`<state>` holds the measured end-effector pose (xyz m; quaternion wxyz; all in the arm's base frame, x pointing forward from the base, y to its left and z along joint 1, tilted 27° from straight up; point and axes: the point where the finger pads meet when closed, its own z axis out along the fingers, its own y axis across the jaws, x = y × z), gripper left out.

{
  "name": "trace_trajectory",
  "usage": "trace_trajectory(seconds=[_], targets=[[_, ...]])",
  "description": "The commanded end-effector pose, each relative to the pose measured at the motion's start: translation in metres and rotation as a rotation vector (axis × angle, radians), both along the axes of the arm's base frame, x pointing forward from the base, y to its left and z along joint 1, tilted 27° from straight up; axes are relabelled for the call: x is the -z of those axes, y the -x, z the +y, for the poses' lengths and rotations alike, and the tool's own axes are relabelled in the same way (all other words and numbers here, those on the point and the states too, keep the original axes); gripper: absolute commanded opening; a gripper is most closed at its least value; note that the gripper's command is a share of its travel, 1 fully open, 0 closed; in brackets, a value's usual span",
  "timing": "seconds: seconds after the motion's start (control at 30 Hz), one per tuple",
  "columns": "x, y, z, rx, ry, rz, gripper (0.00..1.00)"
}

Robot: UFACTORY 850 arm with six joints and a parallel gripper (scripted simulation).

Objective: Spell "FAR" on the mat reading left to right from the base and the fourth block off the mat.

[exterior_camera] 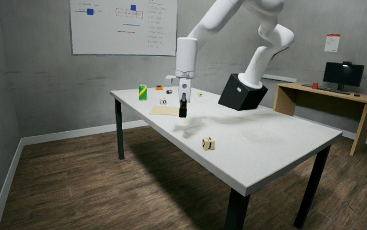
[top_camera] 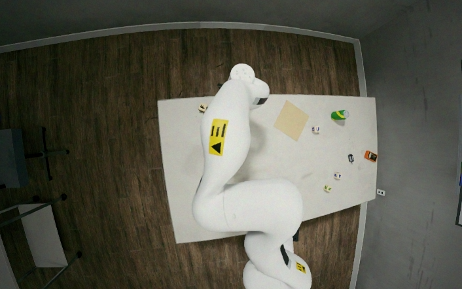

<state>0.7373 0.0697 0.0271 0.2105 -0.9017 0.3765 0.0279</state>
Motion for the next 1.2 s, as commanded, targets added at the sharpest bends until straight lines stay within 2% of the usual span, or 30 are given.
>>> trace_trajectory(seconds=[0.0, 0.23, 0.3, 0.4, 0.43, 1.17], targets=[[-0.027, -0.004, 0.054, -0.074, -0.002, -0.039, 1.0], [-0.063, 0.004, 0.131, -0.181, -0.01, -0.089, 1.0], [-0.067, 0.005, 0.138, -0.193, -0.011, -0.094, 1.0], [-0.067, 0.006, 0.139, -0.193, -0.011, -0.094, 1.0], [-0.067, 0.006, 0.139, -0.193, -0.011, -0.094, 0.84], [-0.067, 0.006, 0.139, -0.193, -0.011, -0.094, 0.84]])
